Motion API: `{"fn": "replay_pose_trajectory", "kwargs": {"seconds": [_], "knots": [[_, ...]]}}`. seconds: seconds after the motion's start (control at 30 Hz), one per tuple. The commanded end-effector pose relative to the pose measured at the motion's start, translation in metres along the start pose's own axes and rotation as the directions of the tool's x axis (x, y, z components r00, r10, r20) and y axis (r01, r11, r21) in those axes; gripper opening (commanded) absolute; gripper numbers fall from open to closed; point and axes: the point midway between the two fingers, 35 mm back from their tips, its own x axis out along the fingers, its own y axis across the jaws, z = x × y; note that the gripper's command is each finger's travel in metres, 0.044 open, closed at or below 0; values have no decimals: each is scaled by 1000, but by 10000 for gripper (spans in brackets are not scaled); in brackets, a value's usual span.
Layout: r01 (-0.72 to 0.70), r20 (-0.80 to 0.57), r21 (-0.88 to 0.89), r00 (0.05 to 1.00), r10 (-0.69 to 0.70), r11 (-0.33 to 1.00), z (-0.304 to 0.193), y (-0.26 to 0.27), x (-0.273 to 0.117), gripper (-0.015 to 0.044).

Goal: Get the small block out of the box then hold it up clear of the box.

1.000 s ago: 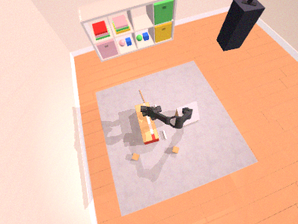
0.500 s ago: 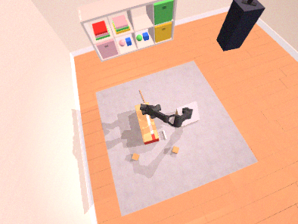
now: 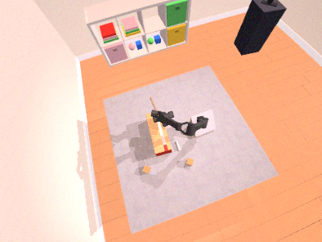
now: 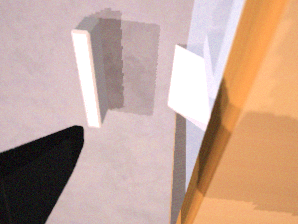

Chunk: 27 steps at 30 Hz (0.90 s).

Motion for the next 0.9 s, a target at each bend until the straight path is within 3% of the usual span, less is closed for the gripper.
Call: {"fn": "replay_pose_trajectory", "kwargs": {"seconds": [0.0, 0.13, 0.5, 0.53, 0.67, 0.87], "knots": [[11, -10, 0, 1000, -11, 1000, -11, -4, -29, 400], [5, -8, 8, 1000, -5, 1000, -19, 1, -55, 400], [15, -6, 13, 1000, -15, 1000, -17, 0, -50, 400], [17, -5, 34, 1000, -17, 999, -20, 0, -51, 374], [31, 23, 393, 999, -44, 919, -33, 5, -53, 285], [-19, 74, 860, 993, -89, 510, -38, 10, -51, 285]]}}
